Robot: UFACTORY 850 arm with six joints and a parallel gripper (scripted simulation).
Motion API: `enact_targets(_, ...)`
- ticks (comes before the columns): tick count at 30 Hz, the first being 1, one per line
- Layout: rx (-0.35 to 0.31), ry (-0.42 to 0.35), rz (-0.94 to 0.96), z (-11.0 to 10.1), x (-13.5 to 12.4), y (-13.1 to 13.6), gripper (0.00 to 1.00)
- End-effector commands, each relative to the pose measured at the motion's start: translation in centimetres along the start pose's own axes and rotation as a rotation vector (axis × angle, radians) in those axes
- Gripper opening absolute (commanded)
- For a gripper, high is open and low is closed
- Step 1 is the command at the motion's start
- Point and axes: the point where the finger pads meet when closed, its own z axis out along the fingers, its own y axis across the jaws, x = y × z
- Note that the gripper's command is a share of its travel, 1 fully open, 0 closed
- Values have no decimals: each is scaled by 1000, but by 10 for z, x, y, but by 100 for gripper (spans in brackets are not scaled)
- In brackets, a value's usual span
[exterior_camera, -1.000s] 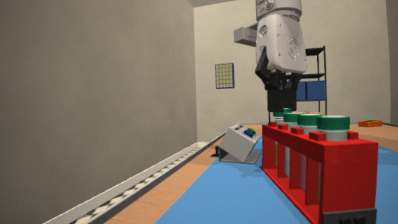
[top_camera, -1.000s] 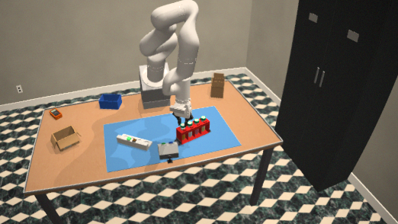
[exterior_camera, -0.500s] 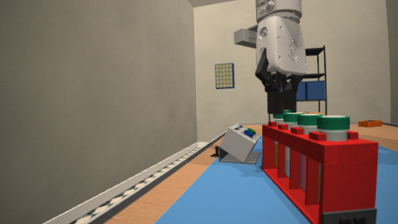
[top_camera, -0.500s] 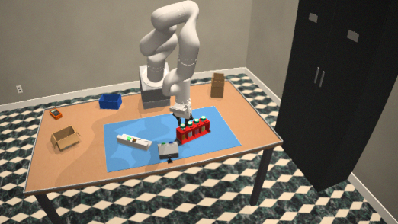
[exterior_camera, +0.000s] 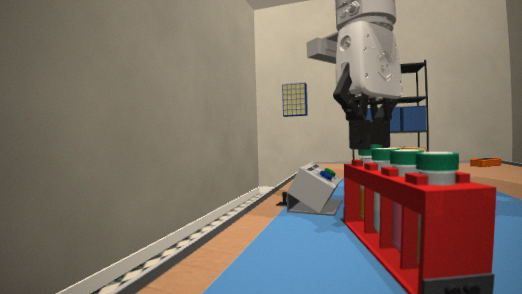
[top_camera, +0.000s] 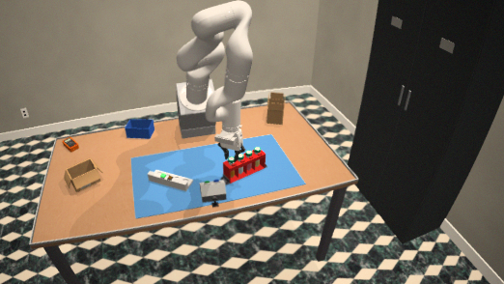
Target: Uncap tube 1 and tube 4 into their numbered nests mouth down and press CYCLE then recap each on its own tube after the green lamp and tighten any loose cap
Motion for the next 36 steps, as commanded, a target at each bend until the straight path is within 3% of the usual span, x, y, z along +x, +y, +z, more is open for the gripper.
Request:
enact_targets(1,1,0,0,0,0,0,46)
enact_targets(4,1,0,0,0,0,0,46)
enact_targets(11,0,0,196,2,0,0,46)
enact_targets(28,0,0,196,7,0,0,46)
enact_targets(29,0,0,196,7,0,0,0)
enact_targets(36,1,0,196,7,0,0,0)
